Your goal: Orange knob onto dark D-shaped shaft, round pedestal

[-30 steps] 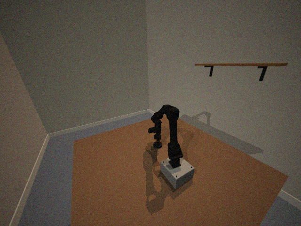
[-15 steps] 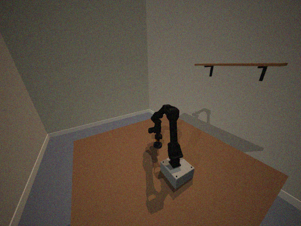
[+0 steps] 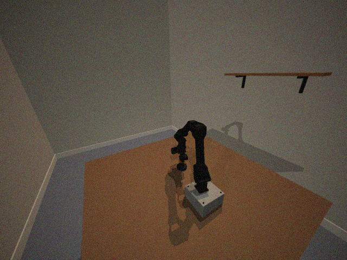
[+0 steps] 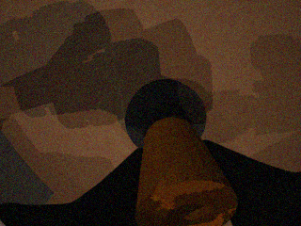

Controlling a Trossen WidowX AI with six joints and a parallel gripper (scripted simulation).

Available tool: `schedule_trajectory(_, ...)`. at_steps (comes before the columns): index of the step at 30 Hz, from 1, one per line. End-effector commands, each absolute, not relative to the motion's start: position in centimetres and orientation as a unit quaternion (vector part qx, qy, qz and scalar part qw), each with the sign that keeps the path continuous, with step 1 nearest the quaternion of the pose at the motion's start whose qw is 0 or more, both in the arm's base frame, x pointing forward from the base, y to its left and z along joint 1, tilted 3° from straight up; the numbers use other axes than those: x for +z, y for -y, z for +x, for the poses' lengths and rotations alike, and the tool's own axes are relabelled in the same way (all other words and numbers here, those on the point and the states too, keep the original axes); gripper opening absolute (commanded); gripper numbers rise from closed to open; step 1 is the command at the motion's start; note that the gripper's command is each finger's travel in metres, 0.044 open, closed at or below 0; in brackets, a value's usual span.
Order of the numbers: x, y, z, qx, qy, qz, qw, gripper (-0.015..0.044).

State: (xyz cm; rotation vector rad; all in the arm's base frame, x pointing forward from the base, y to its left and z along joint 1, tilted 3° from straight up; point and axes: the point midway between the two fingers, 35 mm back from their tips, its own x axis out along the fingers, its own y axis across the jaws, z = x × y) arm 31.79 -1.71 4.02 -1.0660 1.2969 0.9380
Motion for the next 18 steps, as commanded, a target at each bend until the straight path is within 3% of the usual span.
schedule_trajectory(1,4.0,1.69,31.82,0.402,-0.551,-0.457,0.572,0.0)
schedule_trajectory(18,4.47,1.67,31.72,0.416,-0.54,-0.472,0.559,0.0)
